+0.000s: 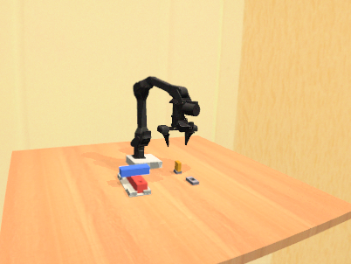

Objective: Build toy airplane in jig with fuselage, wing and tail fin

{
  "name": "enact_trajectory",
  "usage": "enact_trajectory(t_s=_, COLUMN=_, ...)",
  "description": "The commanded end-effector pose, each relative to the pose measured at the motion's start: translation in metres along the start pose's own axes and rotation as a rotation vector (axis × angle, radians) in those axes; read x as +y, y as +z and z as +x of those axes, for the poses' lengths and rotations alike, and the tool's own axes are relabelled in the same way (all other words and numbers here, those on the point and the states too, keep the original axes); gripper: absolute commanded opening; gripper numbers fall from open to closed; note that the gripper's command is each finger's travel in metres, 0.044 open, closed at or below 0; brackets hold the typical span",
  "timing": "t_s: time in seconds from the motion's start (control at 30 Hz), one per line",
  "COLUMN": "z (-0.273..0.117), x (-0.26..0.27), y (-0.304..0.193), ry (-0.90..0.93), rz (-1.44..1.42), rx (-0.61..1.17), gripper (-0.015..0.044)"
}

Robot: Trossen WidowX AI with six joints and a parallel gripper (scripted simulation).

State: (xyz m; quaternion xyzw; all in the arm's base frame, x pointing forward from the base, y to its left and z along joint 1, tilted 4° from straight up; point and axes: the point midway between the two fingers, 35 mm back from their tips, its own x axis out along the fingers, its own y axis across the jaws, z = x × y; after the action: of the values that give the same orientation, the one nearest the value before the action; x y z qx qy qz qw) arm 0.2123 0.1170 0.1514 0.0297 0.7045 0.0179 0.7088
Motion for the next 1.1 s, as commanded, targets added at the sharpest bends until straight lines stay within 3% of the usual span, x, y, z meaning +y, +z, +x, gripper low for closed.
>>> enact_trajectory(t_s=0.0, z=0.002, x=0.021, y=-0.023, ry=0.004, rz=0.006, rx=0.013, gripper=0.0440)
enact_trajectory(t_s=0.13, z=0.009, x=0.022, y=-0.024, ry=0.004, rz=0.006, rx=0.013, gripper=0.0440)
enact_trajectory(t_s=0.3, z=0.057, x=0.022, y=-0.025, ry=0.004, rz=0.006, rx=0.013, gripper=0.0440)
enact_trajectory(t_s=1.07, z=0.094, x=0.023, y=-0.025, ry=0.004, rz=0.006, rx=0.014, gripper=0.0440)
